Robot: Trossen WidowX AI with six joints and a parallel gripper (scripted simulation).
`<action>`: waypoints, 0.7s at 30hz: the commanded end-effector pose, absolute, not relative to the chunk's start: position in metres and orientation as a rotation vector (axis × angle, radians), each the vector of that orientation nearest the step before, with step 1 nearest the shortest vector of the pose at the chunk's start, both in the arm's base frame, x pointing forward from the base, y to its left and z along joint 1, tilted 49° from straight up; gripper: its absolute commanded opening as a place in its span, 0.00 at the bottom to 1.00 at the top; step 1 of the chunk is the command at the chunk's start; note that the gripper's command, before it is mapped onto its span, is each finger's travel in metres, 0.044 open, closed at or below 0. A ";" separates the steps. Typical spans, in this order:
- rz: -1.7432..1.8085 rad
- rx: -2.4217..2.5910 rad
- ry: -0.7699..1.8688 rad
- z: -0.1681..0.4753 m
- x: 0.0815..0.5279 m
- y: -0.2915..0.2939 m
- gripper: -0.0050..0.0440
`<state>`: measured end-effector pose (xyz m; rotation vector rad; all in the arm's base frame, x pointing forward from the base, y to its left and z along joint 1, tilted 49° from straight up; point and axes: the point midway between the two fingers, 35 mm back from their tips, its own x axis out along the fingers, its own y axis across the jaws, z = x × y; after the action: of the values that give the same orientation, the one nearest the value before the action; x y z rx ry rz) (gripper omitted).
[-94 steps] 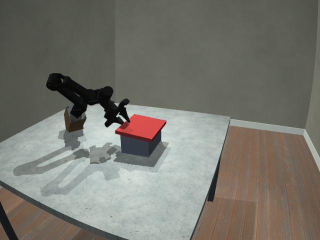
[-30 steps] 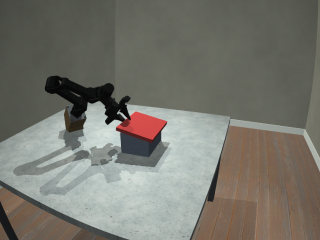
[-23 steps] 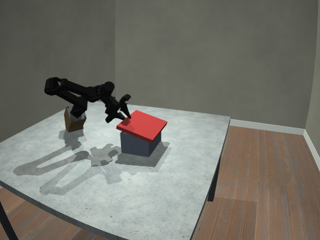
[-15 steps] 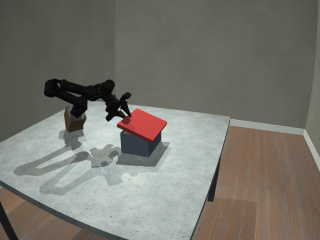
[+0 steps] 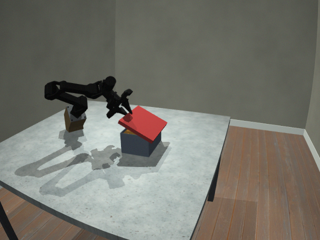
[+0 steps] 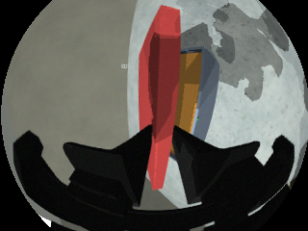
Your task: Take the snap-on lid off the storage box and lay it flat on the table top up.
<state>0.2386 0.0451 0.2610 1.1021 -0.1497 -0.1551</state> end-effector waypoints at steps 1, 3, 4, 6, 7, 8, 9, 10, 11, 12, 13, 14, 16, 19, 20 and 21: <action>-0.147 1.109 -0.156 0.271 0.237 0.049 0.00; -0.147 1.109 -0.156 0.273 0.235 0.050 0.00; -0.147 1.109 -0.156 0.274 0.235 0.051 0.00; -0.147 1.109 -0.156 0.276 0.233 0.052 0.00; -0.147 1.109 -0.156 0.277 0.232 0.053 0.00; -0.147 1.109 -0.156 0.277 0.232 0.053 0.00; -0.147 1.109 -0.156 0.278 0.231 0.054 0.00; -0.147 1.109 -0.156 0.279 0.230 0.054 0.00; -0.147 1.109 -0.156 0.279 0.230 0.054 0.00; -0.147 1.109 -0.156 0.279 0.230 0.054 0.00; -0.147 1.109 -0.156 0.280 0.229 0.055 0.00; -0.147 1.109 -0.156 0.281 0.228 0.056 0.00; -0.147 1.109 -0.156 0.284 0.225 0.058 0.00; -0.147 1.109 -0.156 0.287 0.223 0.060 0.00; -0.147 1.109 -0.156 0.288 0.222 0.060 0.00; -0.147 1.109 -0.156 0.288 0.221 0.061 0.00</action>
<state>0.2245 0.0589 0.2811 1.1003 -0.1503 -0.1537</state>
